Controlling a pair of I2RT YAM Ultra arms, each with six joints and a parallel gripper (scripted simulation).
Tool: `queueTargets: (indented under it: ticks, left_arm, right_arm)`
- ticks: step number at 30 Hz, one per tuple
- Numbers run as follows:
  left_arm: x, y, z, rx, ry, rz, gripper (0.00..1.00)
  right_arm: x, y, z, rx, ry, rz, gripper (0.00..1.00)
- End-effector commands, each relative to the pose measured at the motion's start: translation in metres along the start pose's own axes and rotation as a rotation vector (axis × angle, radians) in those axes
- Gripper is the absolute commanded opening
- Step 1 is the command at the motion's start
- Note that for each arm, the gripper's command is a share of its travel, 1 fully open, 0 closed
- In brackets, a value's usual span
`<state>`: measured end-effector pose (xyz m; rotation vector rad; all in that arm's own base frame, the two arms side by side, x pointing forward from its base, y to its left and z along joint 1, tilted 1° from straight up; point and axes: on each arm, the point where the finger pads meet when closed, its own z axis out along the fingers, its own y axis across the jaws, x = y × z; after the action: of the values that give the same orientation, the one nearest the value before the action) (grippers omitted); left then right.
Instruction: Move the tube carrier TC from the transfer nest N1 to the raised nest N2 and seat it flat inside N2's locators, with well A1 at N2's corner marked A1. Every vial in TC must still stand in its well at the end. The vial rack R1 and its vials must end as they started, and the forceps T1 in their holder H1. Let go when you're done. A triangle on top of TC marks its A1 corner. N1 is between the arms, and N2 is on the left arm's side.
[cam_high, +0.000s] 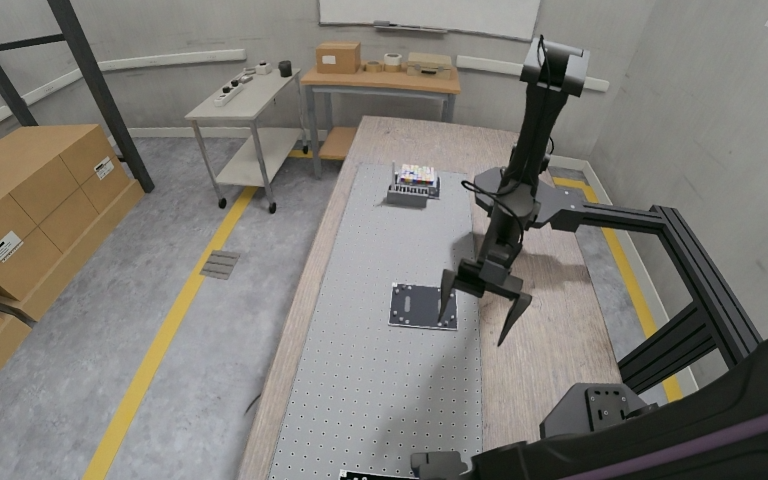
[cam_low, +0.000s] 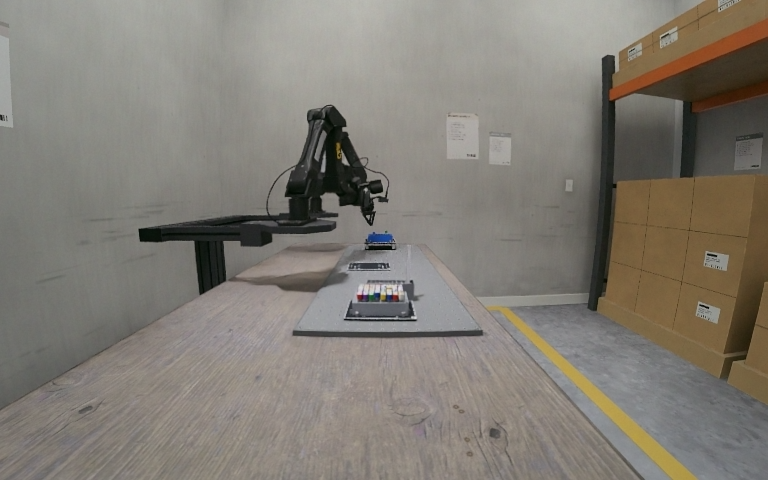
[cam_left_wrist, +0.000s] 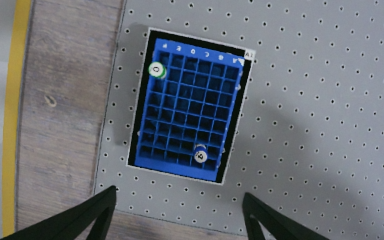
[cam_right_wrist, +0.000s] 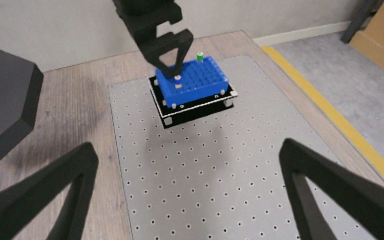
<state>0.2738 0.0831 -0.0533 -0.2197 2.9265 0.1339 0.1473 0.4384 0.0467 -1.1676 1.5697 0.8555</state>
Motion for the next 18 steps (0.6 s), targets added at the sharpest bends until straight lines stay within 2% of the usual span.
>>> queueTargets:
  ticks: [1,8,18]
  left_arm:
    - [-0.019,0.007,-0.008,-0.031,-0.139,-0.042,1.0]
    - [0.001,0.006,-0.012,-0.034,-0.147,-0.053,1.0]
    - [-0.003,0.006,-0.014,-0.032,-0.156,-0.053,1.0]
  right_arm:
    - [-0.017,0.002,0.002,-0.002,-0.049,0.0,1.0]
    - [-0.017,0.002,0.002,-0.002,-0.049,0.0,1.0]
    - [-0.017,0.002,0.002,-0.002,-0.049,0.0,1.0]
